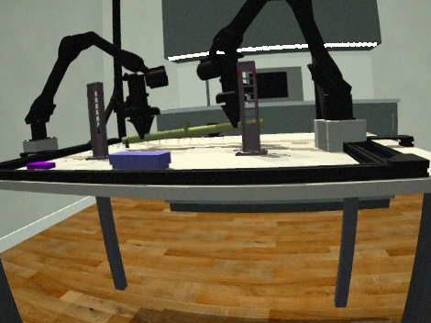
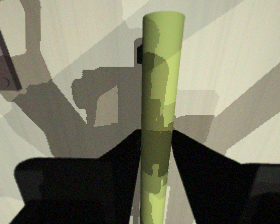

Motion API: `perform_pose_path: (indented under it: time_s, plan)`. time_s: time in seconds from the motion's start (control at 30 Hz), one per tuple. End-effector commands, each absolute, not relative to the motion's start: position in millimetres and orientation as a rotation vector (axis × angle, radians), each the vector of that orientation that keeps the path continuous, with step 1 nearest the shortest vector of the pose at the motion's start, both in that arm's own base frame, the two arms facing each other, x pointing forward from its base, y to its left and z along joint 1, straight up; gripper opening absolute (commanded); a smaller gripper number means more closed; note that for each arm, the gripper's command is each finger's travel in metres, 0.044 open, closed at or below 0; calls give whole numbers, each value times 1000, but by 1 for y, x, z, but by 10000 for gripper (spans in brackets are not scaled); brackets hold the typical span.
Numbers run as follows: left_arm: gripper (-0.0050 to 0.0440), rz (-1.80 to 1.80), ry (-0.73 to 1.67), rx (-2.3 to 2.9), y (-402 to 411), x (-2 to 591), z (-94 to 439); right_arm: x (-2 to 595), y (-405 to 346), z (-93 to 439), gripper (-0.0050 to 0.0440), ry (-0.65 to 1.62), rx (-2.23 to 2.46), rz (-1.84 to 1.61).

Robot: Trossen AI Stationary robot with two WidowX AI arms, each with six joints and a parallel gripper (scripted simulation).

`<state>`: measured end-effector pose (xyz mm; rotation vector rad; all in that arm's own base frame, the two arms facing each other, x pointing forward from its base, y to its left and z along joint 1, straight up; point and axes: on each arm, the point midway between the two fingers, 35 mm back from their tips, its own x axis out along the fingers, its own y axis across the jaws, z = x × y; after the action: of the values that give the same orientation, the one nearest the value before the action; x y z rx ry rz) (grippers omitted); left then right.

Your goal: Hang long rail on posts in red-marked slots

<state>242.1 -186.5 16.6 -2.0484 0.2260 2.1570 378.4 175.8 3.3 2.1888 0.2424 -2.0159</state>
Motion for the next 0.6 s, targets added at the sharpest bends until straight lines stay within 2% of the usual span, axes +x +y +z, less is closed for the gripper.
perform_pose_path:
  time_s: [0.0,0.2,0.57]
  plan:
    - [0,2141,232,-2071,-187,241,20,379,177,9,0,246,2169,-2039]
    - [0,2096,238,-2122,-187,241,22,378,177,27,0,238,2126,-2080]
    - [0,2095,238,-2124,-187,241,22,378,177,28,0,237,2124,-2081]
